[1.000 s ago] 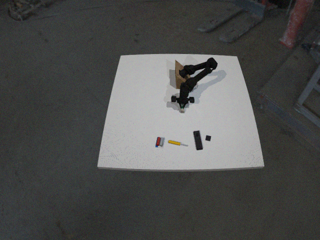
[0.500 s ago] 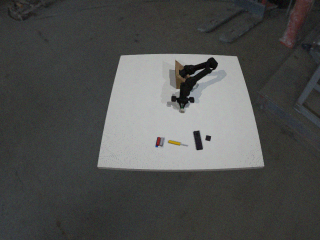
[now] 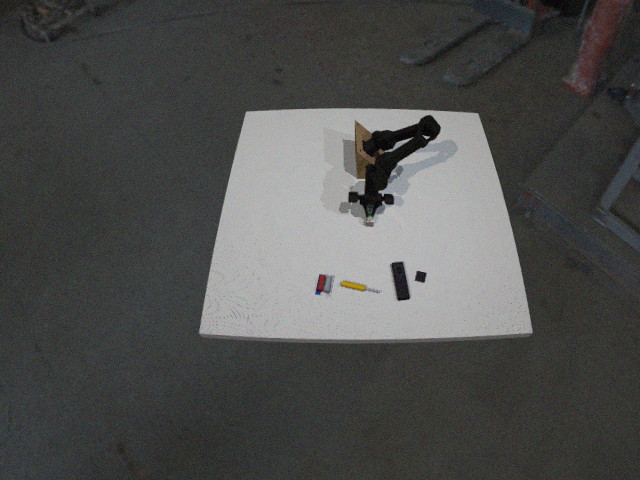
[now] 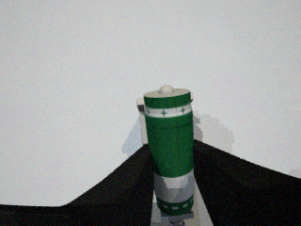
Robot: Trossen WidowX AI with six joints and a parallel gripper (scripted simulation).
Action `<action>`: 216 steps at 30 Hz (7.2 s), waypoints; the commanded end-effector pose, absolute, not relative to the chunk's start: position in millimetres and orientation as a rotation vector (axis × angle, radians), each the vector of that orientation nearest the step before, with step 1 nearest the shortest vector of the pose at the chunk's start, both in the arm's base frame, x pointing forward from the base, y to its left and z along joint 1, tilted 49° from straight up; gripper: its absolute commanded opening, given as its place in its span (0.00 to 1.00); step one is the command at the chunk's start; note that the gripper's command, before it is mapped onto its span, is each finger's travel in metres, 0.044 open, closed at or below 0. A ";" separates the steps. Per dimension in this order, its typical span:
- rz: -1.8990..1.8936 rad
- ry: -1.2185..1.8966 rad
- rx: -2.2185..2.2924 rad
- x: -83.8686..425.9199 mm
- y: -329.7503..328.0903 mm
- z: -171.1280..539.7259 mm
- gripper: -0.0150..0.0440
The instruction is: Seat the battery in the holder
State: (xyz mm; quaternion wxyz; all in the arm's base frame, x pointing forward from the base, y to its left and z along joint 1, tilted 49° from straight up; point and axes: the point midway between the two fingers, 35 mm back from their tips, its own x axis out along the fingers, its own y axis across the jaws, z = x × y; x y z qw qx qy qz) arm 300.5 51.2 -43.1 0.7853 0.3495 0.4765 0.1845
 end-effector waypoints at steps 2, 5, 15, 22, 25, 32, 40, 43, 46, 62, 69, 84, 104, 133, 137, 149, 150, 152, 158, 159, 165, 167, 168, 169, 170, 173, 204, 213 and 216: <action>0.387 1.022 0.760 297.3 51.8 -43.8 0.37; 0.387 1.022 0.760 296.1 52.2 -44.1 0.37; 0.389 1.021 0.762 287.3 54.0 -45.7 0.37; 0.389 1.021 0.762 281.7 54.1 -45.8 0.37; 0.389 1.022 0.762 279.9 54.1 -45.8 0.37; 0.389 1.026 0.760 276.6 54.1 -45.7 0.37; 0.387 1.032 0.758 273.7 54.2 -45.6 0.37; 0.387 1.034 0.757 272.8 54.3 -45.6 0.37; 0.387 1.036 0.757 272.6 54.3 -45.6 0.37; 0.387 1.040 0.756 272.4 54.3 -45.8 0.37; 0.388 1.043 0.755 272.3 54.3 -45.8 0.37; 0.389 1.047 0.754 272.2 54.3 -45.8 0.37; 0.415 1.120 0.719 281.7 53.8 -51.7 0.37; 0.457 1.264 0.675 288.4 55.1 -58.3 0.37; 0.466 1.285 0.670 288.6 55.6 -58.5 0.37; 0.495 1.348 0.653 289.1 57.4 -58.1 0.37; 0.498 1.353 0.651 289.1 57.5 -58.1 0.37; 0.503 1.364 0.648 289.2 57.8 -57.9 0.37; 0.516 1.394 0.640 289.4 58.6 -57.1 0.37; 0.519 1.400 0.639 289.4 58.7 -57.0 0.37; 0.532 1.430 0.630 289.6 59.5 -56.2 0.37; 0.536 1.440 0.627 289.7 59.7 -55.9 0.37; 0.538 1.445 0.626 289.7 59.8 -55.8 0.37; 0.540 1.451 0.624 289.8 59.9 -55.6 0.37; 0.543 1.456 0.623 289.8 60.0 -55.5 0.37; 0.549 1.471 0.619 289.9 60.3 -55.1 0.37; 0.609 1.611 0.578 293.1 63.1 -50.8 0.37; 0.609 1.610 0.578 298.5 63.0 -50.8 0.37; 0.609 1.609 0.578 301.0 63.0 -50.8 0.37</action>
